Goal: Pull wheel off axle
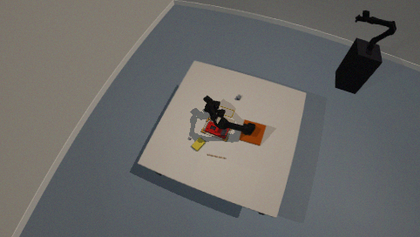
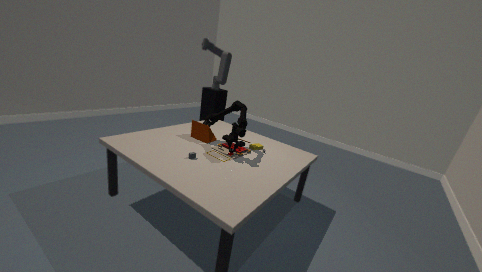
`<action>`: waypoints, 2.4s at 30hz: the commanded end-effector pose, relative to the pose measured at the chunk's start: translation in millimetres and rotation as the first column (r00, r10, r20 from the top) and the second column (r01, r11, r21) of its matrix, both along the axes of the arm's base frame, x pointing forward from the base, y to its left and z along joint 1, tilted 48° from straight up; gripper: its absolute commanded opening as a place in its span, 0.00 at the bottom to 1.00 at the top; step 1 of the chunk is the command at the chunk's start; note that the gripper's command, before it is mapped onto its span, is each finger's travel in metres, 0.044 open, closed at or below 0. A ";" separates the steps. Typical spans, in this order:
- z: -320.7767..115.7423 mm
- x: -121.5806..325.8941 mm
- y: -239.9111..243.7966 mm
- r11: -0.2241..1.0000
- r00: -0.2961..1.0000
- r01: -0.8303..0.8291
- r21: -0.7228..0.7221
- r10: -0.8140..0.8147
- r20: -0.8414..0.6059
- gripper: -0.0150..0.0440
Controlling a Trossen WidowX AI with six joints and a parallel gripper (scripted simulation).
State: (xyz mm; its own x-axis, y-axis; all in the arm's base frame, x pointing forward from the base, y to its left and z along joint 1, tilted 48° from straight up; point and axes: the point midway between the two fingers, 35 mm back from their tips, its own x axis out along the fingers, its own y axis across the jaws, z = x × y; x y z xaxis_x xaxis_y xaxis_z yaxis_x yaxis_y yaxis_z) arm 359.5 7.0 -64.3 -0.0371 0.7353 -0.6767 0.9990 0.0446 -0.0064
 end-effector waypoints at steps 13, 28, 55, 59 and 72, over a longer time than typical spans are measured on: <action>14.3 -1.3 -21.4 0.999 0.999 0.044 0.003 -0.044 -0.005 0.25; 17.5 -1.5 -24.9 0.999 0.999 0.046 0.003 -0.046 -0.006 0.25; -1.6 -33.1 -87.5 0.999 0.999 0.051 -0.002 -0.051 -0.014 0.25; -16.8 -48.0 -104.5 0.999 0.999 0.049 -0.004 -0.049 -0.009 0.25; -38.2 -57.9 -100.5 0.999 0.999 0.047 -0.003 -0.047 -0.007 0.25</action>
